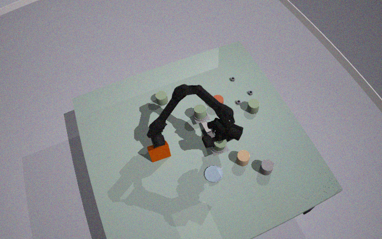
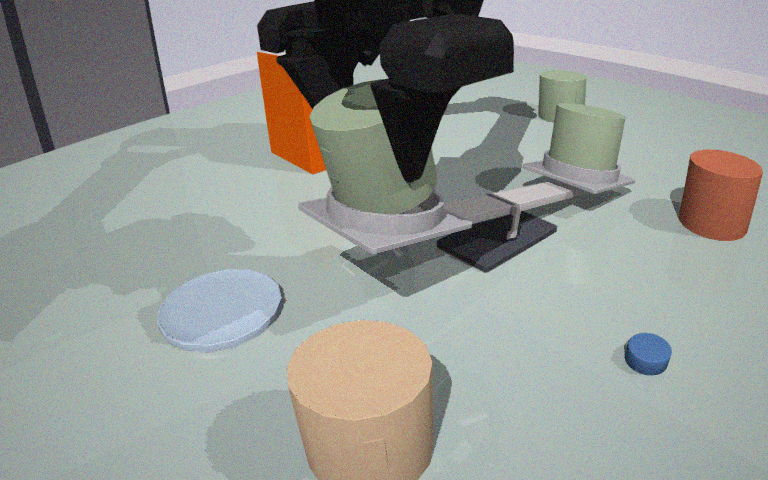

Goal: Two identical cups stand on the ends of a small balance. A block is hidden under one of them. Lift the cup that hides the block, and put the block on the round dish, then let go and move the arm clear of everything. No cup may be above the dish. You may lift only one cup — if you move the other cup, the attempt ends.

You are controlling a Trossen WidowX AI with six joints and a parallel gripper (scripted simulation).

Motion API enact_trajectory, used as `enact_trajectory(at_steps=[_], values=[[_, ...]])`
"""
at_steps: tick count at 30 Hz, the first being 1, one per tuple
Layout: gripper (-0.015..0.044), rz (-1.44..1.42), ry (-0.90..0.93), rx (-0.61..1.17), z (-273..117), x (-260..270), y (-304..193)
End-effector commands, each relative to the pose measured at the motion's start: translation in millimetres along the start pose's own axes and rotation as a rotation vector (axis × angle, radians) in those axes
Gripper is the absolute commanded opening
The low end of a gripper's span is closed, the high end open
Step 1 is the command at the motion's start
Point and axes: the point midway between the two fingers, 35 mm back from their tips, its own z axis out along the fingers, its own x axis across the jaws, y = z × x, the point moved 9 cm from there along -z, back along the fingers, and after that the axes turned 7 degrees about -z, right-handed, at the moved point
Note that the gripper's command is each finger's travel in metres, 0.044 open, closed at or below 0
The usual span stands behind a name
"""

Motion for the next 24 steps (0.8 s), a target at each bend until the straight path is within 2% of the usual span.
enact_trajectory(at_steps=[1,24], values=[[0.0000,-0.012,-0.023,0.037,-16.6,1.4,-6.1],[0.0000,-0.012,-0.022,0.036,-46.3,4.7,-3.2]])
